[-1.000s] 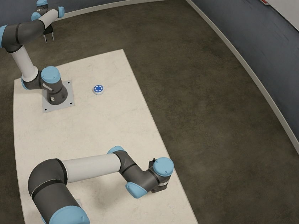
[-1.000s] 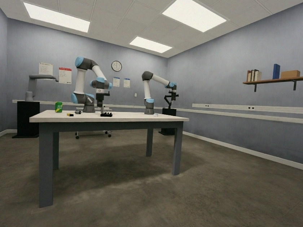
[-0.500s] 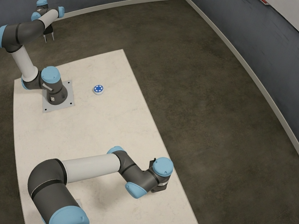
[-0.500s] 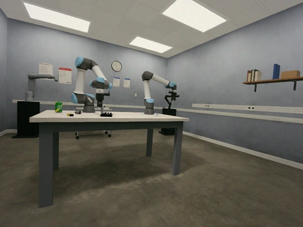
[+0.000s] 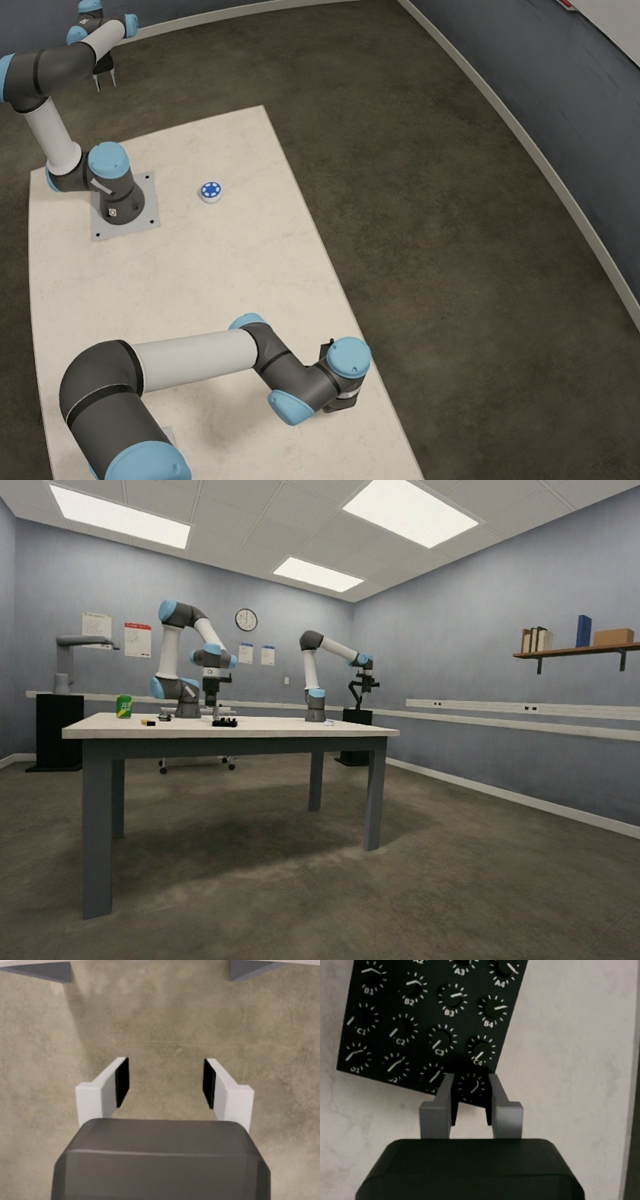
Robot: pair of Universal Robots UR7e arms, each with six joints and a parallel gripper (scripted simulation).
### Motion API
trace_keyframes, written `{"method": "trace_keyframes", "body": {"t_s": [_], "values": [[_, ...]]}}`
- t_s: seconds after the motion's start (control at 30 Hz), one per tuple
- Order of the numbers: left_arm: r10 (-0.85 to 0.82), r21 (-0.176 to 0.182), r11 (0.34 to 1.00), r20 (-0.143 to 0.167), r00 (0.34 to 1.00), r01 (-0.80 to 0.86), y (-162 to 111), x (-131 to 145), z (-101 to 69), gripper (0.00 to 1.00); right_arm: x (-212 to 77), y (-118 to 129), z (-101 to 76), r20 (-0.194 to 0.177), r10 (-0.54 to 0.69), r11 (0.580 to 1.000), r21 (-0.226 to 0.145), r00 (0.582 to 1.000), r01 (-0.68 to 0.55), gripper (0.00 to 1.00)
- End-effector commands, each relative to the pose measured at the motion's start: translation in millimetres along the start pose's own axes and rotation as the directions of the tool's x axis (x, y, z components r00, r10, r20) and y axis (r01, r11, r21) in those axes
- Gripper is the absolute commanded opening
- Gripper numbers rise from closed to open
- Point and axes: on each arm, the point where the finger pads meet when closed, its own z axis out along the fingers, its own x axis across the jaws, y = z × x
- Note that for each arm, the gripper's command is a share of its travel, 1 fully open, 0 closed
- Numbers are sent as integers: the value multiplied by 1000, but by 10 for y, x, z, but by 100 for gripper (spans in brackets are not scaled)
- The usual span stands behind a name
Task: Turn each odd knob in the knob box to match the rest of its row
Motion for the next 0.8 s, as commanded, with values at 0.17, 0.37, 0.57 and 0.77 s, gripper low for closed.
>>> {"method": "trace_keyframes", "body": {"t_s": [0.17, 0.37, 0.57, 0.77], "values": [[-4, 0, 1000, -1, 1000, 4, -8, 16, 4, 100, -2, -12, -32, -2, -2, 1000, 0, 1000, 2, 46], [-4, 0, 1000, -1, 1000, 4, -8, 16, 4, 100, 9, -17, -280, -5, -2, 1000, 1, 1000, 2, 46], [-4, 0, 1000, -1, 1000, 4, -8, 16, 4, 100, 8, -16, -394, -5, -2, 1000, 1, 1000, 2, 46], [-4, 0, 1000, -1, 1000, 4, -8, 16, 4, 100, 8, -16, -401, -5, -2, 1000, 1, 1000, 2, 46]]}}
